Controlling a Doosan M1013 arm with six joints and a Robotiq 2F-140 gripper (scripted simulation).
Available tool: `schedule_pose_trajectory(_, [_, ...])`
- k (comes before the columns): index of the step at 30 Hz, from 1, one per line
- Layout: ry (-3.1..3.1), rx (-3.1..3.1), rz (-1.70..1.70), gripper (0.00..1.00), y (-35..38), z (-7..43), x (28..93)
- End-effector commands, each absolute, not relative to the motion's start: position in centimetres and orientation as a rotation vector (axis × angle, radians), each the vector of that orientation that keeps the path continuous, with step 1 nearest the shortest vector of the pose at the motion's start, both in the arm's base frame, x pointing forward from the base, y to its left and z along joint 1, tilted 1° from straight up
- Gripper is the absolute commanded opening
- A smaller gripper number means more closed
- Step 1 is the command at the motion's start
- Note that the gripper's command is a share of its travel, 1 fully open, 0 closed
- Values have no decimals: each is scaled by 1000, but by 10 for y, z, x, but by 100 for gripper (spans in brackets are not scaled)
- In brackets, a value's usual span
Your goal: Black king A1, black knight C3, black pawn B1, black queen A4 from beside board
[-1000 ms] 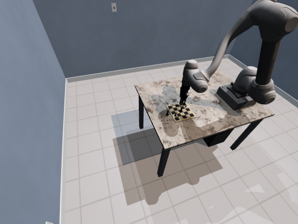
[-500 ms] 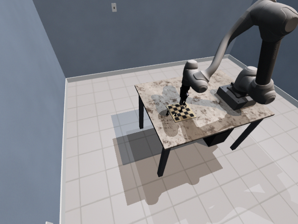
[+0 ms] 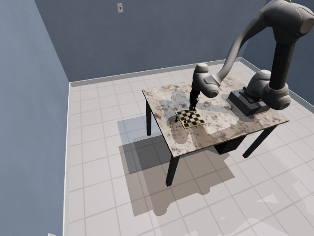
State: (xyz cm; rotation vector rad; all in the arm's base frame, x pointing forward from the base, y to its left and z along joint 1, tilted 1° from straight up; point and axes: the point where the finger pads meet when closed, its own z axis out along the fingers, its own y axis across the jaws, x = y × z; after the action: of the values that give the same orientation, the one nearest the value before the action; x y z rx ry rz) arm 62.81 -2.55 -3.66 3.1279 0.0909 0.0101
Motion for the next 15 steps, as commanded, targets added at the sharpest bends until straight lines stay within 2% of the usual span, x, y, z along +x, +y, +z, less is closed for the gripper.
schedule_pose_trajectory(1, [91, 3128, 10, 0, -25, -36, 628])
schedule_pose_trajectory(15, [91, 3128, 10, 0, -26, -38, 628])
